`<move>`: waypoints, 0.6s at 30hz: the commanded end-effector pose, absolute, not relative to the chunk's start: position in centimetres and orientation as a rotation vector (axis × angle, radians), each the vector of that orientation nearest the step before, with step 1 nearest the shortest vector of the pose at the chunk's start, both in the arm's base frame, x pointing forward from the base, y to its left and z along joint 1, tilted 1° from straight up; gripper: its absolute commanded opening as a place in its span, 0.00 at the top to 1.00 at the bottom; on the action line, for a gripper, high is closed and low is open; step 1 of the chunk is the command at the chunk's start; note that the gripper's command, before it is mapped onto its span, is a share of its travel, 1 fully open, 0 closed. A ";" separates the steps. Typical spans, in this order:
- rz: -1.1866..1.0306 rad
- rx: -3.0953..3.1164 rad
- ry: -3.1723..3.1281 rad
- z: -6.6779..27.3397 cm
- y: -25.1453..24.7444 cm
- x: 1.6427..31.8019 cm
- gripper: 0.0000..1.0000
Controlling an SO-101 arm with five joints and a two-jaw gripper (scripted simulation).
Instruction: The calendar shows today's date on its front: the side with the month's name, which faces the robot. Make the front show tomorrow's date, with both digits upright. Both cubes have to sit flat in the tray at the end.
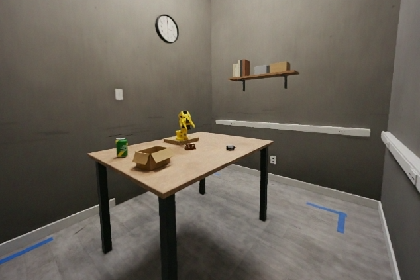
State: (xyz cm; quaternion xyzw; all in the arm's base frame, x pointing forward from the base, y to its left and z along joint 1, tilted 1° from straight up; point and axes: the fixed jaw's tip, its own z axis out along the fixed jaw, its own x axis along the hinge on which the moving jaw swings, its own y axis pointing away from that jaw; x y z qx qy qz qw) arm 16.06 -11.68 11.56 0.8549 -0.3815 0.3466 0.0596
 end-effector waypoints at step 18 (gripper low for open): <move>0.898 2.237 -2.123 11.7 -12.4 16.0 0.65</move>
